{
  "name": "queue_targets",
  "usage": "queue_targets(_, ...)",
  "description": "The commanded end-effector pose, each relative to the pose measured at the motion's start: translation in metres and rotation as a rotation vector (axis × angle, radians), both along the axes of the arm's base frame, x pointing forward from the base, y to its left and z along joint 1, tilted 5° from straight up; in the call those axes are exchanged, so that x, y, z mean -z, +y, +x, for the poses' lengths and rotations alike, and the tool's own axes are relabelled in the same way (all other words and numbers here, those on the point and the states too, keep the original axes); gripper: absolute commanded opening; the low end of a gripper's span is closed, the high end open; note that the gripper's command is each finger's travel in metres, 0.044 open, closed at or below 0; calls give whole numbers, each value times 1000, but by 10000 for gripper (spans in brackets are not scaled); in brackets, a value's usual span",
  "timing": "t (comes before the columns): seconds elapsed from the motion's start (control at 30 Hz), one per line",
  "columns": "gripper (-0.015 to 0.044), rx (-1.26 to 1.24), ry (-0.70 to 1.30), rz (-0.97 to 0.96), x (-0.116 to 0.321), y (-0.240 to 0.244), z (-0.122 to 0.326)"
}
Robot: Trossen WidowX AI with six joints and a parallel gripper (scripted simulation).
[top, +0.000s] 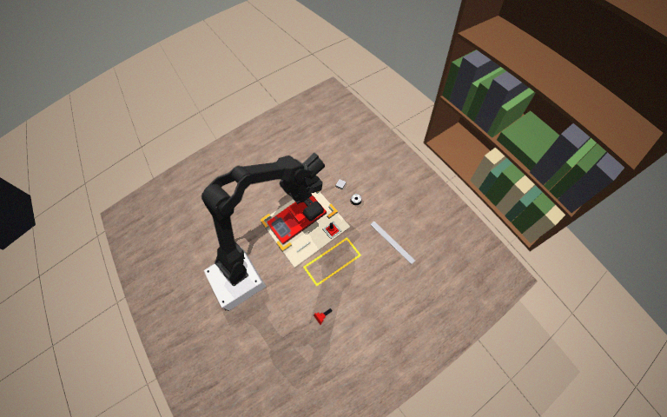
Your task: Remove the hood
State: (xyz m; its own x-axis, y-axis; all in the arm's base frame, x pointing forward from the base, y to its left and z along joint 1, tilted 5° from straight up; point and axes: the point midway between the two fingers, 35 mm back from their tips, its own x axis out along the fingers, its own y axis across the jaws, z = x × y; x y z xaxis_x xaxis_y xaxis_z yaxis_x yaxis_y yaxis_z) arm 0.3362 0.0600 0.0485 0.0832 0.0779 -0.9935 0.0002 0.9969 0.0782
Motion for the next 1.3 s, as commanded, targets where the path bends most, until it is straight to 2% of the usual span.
queue_targets(0.0, 440, 6, 6, -4, 4, 0, -1)
queue_targets(0.67, 440, 6, 6, -3, 14, 0, 0)
queue_targets(0.77, 361, 0, 0, 0, 10, 1, 1)
queue_targets(1.1, 295, 0, 0, 0, 10, 1, 1)
queue_targets(1.27, 163, 0, 0, 0, 9, 1, 1)
